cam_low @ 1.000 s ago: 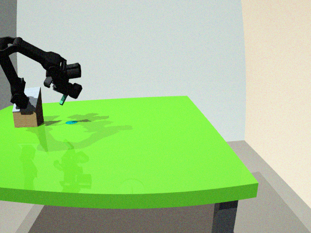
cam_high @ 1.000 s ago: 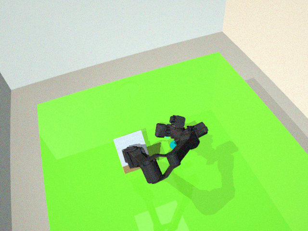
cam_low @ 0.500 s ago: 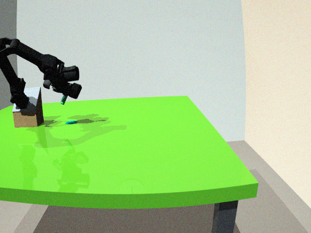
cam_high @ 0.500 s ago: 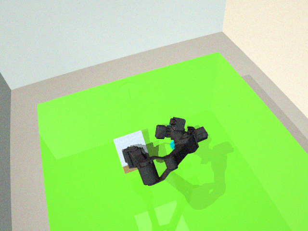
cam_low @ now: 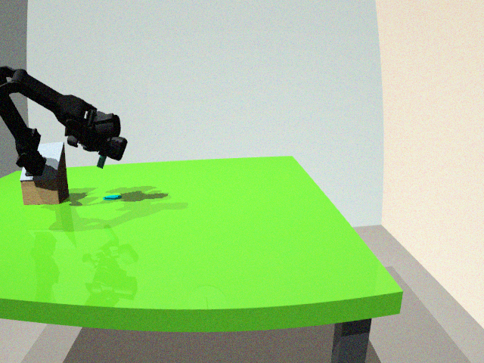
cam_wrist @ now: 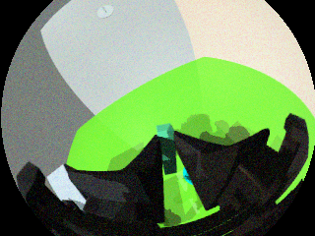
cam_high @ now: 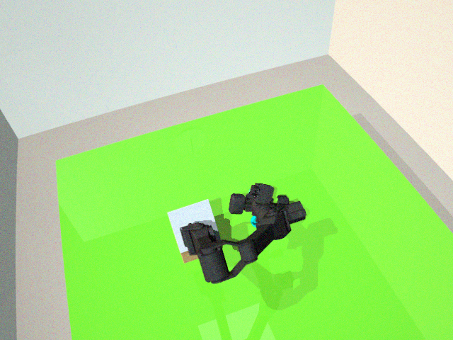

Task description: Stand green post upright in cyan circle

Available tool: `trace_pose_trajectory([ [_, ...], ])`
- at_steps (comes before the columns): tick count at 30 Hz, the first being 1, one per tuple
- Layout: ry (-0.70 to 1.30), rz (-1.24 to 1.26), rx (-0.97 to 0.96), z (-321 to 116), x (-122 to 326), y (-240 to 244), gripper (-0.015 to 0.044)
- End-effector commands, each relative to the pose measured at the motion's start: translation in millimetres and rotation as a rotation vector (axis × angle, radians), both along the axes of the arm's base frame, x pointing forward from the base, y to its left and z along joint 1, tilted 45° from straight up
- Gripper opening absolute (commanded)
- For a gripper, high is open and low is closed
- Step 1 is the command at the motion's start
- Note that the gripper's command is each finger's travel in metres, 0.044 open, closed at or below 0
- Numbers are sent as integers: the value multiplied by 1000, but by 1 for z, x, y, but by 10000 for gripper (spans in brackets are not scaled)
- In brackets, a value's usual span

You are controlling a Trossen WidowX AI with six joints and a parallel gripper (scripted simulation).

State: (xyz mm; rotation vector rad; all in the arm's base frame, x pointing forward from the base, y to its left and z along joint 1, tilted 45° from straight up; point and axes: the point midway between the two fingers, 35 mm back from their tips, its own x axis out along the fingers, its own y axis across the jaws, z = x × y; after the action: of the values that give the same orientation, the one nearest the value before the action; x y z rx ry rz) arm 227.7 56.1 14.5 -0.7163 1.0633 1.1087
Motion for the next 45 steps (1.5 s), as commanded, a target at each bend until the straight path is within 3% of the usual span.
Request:
trace_pose_trajectory([
  [1,-16,8,21,0,-1,0,23],
  [45,-296,76,214,19,4,-5,23],
])
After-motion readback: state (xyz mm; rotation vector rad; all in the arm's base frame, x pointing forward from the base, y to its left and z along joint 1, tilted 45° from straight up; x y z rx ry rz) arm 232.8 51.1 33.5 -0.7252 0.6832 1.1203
